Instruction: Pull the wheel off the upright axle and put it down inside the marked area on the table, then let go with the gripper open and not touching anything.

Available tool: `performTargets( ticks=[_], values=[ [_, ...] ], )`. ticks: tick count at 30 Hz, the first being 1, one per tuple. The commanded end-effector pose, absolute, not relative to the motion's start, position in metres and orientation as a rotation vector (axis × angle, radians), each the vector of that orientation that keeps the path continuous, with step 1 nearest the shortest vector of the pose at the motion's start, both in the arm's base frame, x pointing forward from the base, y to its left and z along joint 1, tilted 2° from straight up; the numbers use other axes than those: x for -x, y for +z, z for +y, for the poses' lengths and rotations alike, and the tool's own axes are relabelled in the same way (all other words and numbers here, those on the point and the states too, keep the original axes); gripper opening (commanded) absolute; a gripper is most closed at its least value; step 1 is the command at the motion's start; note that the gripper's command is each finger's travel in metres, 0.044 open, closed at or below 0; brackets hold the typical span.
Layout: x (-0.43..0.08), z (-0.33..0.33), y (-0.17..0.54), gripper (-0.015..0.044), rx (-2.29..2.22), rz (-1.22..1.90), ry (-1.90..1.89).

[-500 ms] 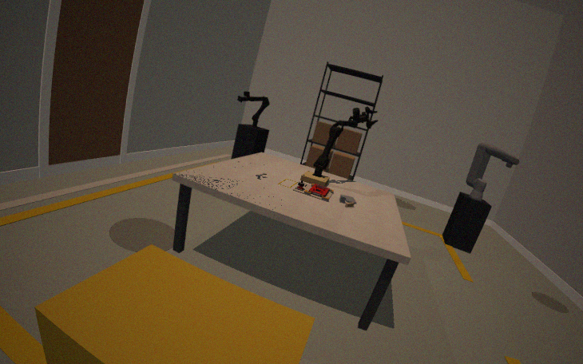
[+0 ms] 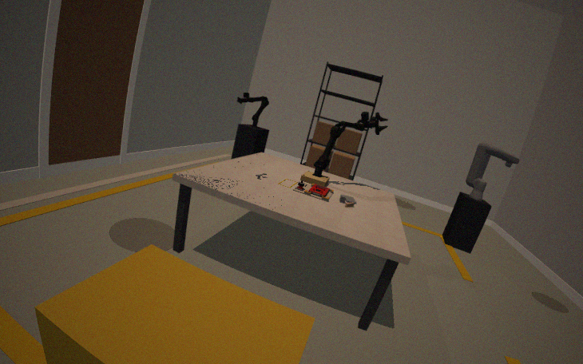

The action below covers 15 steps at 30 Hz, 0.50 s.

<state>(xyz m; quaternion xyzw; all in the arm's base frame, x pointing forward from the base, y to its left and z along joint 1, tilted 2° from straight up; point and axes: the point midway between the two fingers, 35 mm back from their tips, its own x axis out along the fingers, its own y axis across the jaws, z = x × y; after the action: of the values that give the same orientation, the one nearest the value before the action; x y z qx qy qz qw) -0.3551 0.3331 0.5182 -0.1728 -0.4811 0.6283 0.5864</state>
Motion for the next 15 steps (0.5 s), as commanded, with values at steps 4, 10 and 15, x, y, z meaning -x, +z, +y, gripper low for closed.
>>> performTargets(
  ticks=[4, 10, 15],
  values=[
    [0.303, 0.401, 0.489, 0.03, 0.46, -0.959, 1.474],
    [0.235, 0.452, 0.464, 0.03, 0.496, -0.759, 1.444],
    [0.172, 0.486, 0.439, 0.03, 0.514, -0.582, 1.404]
  ],
)
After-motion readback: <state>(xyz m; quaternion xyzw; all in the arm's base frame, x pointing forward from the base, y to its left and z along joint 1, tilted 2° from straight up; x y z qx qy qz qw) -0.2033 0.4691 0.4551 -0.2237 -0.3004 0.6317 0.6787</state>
